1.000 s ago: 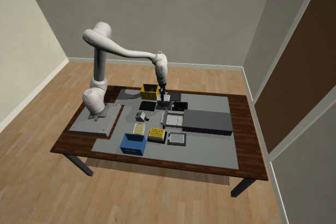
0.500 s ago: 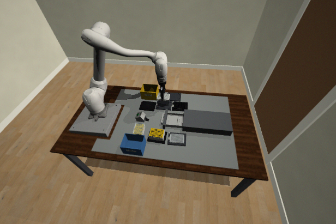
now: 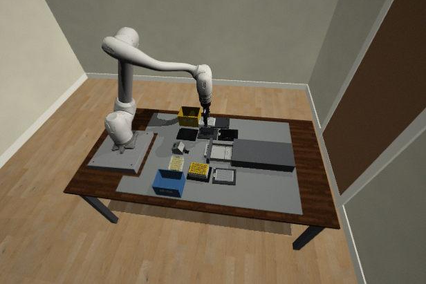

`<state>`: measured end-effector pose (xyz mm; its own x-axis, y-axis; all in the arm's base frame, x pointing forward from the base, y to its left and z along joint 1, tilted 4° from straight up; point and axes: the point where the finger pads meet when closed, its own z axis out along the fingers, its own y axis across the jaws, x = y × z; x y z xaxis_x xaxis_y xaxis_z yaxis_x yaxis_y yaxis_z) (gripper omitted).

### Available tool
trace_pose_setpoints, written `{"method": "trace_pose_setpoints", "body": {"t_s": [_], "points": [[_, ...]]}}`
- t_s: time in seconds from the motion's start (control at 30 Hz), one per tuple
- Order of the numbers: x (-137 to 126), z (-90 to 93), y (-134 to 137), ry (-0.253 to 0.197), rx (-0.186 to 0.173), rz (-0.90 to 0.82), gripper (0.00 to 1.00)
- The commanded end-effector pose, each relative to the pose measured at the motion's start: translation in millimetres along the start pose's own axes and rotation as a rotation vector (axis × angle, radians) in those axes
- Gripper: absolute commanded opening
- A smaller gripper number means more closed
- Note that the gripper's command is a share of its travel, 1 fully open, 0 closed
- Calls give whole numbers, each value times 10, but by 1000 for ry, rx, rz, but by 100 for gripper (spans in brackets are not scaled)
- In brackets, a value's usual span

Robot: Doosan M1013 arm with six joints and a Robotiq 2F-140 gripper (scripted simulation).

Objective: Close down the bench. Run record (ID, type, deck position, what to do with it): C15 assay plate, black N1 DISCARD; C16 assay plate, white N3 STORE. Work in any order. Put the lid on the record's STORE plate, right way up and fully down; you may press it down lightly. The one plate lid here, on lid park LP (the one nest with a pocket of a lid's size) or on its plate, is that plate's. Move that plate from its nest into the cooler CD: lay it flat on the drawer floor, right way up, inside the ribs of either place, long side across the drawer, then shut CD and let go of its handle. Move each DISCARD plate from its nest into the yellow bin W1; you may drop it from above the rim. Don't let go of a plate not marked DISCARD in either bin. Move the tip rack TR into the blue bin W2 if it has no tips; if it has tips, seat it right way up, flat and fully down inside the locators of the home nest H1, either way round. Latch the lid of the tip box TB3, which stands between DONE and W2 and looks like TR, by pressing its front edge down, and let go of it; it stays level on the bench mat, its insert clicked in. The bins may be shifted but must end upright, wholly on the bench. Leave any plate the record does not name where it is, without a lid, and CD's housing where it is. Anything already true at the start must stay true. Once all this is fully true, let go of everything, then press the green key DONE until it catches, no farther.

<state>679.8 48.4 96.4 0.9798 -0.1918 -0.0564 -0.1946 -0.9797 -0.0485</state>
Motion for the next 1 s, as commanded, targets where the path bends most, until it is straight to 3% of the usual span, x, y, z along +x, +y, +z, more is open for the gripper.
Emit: {"method": "trace_pose_setpoints", "body": {"t_s": [0.0,0.97], "points": [[13,-1,23,0,0,-33,0],[354,-1,596,0,0,-867,0]]}}
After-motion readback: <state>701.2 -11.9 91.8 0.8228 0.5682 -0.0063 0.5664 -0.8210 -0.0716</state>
